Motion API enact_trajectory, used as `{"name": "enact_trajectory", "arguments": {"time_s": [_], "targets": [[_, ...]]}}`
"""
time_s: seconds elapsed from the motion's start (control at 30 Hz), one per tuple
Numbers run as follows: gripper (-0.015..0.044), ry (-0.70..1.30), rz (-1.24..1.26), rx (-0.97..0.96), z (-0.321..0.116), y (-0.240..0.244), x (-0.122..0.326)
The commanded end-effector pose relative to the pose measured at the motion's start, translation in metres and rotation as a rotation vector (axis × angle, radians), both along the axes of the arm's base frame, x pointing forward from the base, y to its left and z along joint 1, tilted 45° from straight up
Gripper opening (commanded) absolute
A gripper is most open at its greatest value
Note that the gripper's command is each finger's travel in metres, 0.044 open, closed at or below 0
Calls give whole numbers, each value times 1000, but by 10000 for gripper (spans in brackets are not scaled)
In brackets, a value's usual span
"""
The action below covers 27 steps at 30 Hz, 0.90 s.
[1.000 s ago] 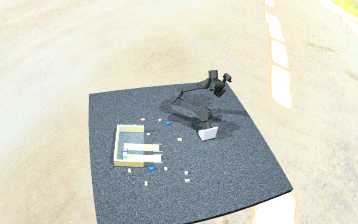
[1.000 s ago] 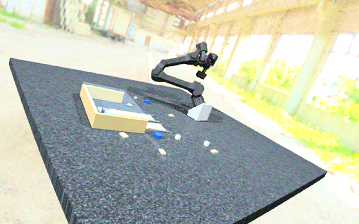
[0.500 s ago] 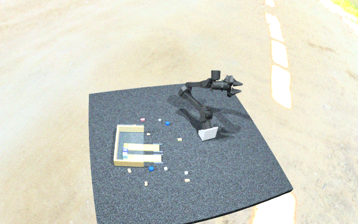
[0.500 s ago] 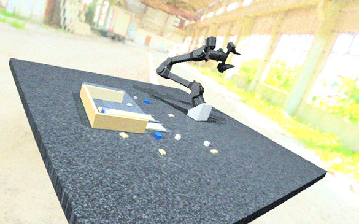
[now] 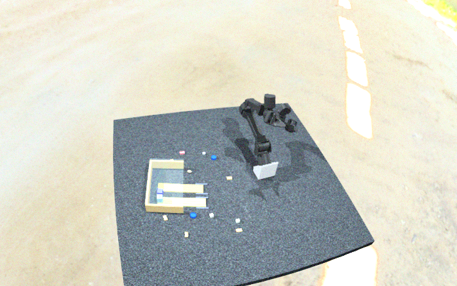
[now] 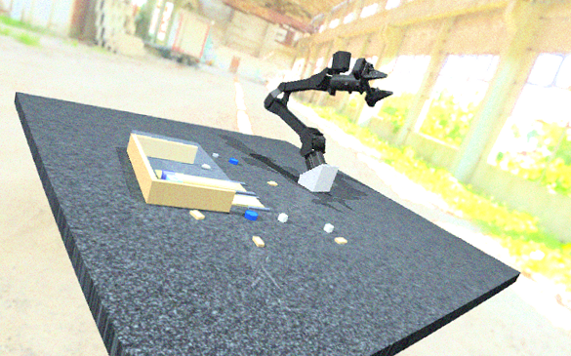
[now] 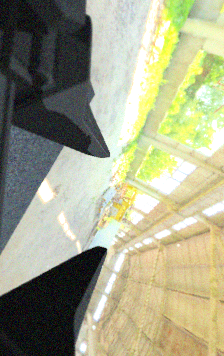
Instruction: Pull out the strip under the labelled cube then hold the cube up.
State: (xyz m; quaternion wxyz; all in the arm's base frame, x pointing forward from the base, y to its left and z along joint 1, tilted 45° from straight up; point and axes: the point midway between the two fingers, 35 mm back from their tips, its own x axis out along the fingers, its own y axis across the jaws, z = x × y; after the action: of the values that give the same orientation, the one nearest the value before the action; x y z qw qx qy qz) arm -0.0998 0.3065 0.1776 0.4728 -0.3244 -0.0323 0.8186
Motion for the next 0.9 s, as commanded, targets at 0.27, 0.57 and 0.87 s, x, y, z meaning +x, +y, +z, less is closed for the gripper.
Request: {"name": "enact_trajectory", "arguments": {"time_s": [0.27, 0.57, 0.87], "targets": [[400, -166, -961, -104, -42, 17, 207], [400, -336, -1609, -147, -56, -57, 329], [400, -450, -1907, -161, -58, -108, 370]]}}
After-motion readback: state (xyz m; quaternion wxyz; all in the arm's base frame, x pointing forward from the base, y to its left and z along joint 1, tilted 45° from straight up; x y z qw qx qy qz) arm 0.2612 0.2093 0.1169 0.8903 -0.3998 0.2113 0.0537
